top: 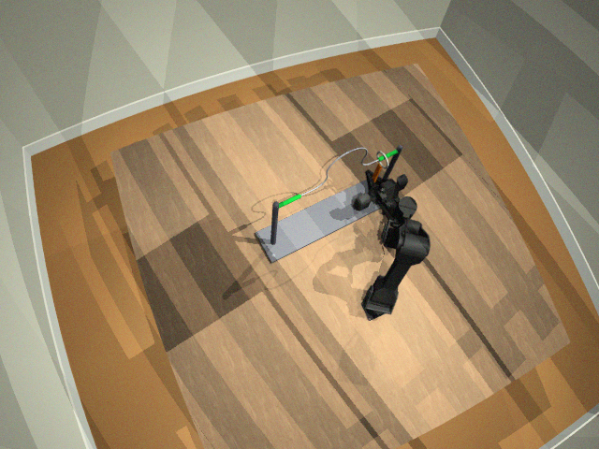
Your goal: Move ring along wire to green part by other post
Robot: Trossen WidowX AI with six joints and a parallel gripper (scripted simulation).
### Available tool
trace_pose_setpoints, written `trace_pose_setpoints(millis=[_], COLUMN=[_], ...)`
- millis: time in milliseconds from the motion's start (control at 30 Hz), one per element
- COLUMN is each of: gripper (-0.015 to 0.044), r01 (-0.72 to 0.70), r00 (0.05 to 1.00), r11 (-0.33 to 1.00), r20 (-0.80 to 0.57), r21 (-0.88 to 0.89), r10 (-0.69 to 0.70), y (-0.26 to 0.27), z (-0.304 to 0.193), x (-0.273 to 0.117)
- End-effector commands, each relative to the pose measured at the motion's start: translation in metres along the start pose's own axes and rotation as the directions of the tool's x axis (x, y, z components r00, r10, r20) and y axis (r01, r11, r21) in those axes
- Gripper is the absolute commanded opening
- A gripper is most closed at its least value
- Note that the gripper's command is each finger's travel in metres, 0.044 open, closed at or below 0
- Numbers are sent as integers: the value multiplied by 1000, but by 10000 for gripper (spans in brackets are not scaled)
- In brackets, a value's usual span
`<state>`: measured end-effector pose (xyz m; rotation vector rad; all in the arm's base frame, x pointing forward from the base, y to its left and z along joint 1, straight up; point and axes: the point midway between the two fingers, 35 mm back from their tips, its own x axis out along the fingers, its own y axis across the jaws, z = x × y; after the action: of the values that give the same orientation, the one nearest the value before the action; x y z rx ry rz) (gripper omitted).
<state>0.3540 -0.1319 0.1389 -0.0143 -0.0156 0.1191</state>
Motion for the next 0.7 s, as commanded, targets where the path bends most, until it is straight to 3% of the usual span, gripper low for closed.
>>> trace_pose_setpoints(millis=[0, 667], gripper=[-150, -150], r01=[1, 4], r00=[1000, 1000], r11=[1000, 1000], r20=[4, 4], r21=[-3, -1], r10=[-1, -4], y=[0, 1], z=[6, 16], x=[0, 0])
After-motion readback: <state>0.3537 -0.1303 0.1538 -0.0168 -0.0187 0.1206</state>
